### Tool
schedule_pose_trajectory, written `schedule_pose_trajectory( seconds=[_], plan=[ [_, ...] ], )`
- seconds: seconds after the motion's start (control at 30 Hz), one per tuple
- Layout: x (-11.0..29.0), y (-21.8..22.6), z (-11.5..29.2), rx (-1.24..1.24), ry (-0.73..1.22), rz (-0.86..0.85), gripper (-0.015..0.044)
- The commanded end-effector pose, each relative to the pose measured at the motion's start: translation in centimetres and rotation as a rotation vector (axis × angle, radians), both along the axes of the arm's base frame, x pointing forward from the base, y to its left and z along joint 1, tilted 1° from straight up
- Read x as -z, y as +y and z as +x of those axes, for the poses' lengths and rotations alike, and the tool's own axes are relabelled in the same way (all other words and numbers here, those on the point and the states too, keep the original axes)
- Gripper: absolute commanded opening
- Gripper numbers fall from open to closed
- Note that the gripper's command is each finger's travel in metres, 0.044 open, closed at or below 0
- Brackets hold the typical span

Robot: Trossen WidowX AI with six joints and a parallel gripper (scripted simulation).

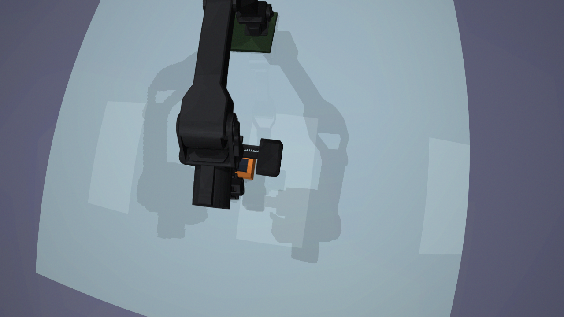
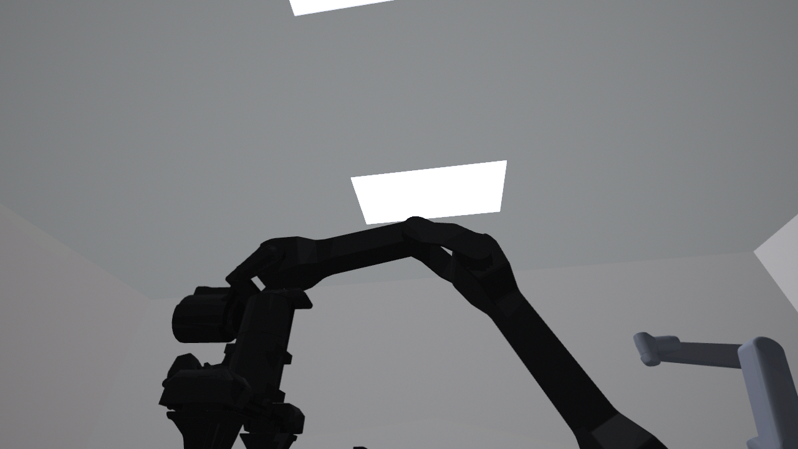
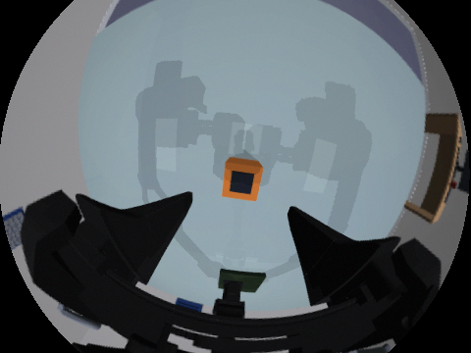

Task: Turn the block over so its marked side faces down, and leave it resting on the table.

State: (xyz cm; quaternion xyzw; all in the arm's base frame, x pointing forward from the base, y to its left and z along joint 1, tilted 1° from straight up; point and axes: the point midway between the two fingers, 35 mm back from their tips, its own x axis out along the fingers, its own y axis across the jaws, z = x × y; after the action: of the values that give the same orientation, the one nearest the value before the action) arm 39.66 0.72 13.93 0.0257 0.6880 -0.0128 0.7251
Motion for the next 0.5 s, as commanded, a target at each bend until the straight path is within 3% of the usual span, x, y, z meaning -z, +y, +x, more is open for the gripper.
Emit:
schedule_pose_trajectory(
  seconds=[0.0, 0.47],
  plan=[
    [2.4, 0.1, -0.2, 0.005, 0.018, 0.000, 0.0440],
    [4.8, 0.1, 0.1, 0.005, 0.017, 0.000, 0.0440]
  ],
)
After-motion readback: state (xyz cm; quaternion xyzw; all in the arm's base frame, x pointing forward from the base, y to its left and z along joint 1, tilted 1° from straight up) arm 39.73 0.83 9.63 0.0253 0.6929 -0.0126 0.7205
